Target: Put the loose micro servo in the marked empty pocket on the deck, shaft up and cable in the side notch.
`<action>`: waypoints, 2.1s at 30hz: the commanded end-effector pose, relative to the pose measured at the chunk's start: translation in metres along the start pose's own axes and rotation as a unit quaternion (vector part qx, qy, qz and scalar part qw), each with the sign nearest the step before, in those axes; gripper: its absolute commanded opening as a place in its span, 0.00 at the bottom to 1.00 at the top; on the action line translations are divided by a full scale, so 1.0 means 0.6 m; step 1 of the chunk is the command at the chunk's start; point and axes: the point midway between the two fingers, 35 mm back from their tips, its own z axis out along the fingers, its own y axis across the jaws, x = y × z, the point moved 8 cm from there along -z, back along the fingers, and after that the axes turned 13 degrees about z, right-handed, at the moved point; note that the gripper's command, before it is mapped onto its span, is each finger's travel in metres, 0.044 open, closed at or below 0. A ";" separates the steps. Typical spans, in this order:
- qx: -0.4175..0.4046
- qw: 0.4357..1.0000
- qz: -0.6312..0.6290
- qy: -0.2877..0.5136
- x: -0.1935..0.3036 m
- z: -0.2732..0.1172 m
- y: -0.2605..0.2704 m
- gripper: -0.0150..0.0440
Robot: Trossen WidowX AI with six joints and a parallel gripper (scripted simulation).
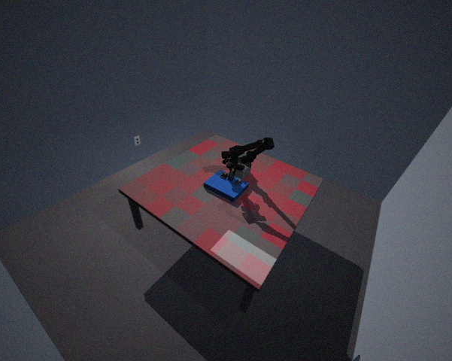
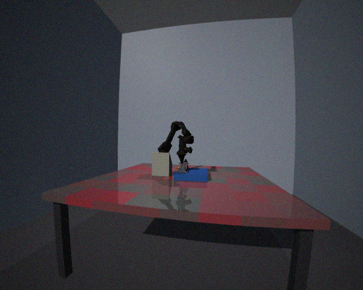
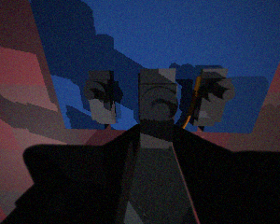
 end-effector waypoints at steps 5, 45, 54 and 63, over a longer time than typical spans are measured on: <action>-0.001 1.000 0.003 -0.003 -0.001 0.007 0.000 0.25; -0.002 1.000 0.003 -0.003 -0.001 0.061 0.000 0.25; -0.002 1.000 0.003 -0.003 -0.001 0.076 0.000 0.25; -0.002 1.000 0.003 -0.003 -0.001 0.091 0.000 0.25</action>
